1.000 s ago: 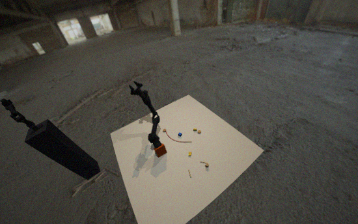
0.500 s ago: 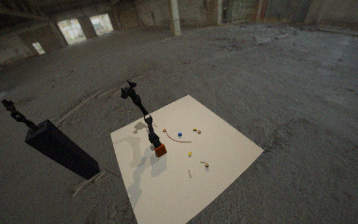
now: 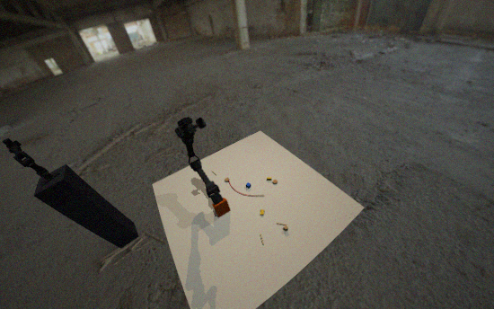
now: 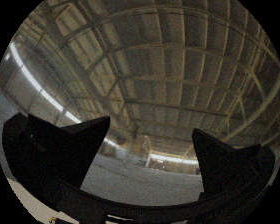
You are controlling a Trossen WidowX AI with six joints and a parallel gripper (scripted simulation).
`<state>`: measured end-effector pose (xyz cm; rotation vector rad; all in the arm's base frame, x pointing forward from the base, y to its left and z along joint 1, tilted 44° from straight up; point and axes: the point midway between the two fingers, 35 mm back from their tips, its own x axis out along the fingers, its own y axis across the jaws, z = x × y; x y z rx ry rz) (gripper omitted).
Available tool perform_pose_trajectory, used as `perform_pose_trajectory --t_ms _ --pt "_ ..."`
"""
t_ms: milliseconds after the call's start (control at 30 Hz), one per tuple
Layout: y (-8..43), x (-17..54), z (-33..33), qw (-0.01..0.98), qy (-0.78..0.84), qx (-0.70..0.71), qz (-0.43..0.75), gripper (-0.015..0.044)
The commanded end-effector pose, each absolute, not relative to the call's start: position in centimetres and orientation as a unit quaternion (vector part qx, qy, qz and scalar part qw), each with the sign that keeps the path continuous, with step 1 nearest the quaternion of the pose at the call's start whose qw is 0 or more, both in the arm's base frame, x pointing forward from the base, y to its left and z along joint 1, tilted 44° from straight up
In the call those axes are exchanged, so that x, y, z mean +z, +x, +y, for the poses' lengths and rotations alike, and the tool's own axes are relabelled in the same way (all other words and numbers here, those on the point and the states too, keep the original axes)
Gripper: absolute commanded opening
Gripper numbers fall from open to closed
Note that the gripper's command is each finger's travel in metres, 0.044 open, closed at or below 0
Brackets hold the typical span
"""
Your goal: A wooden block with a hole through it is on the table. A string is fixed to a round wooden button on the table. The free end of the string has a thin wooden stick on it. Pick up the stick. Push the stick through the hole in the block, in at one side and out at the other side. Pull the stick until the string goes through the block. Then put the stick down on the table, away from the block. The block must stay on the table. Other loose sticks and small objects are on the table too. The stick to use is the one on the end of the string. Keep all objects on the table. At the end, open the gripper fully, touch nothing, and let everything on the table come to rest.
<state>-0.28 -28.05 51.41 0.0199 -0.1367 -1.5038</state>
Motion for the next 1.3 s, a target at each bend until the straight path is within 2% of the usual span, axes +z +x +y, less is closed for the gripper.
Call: perform_pose_trajectory --t_ms 0,267,567,933,1267 --pt "4.0 46.1 -31.6 0.785 0.0 -0.617 0.056 0.044" --pt "13.0 37.0 -33.6 0.866 -0.051 -0.444 0.224 0.044" --pt "22.8 26.9 -30.2 0.911 -0.12 -0.201 0.34 0.044" --pt "30.4 15.1 -19.5 0.876 -0.24 0.156 0.387 0.044" --pt "30.9 6.3 -6.2 0.76 -0.32 0.476 0.307 0.044"
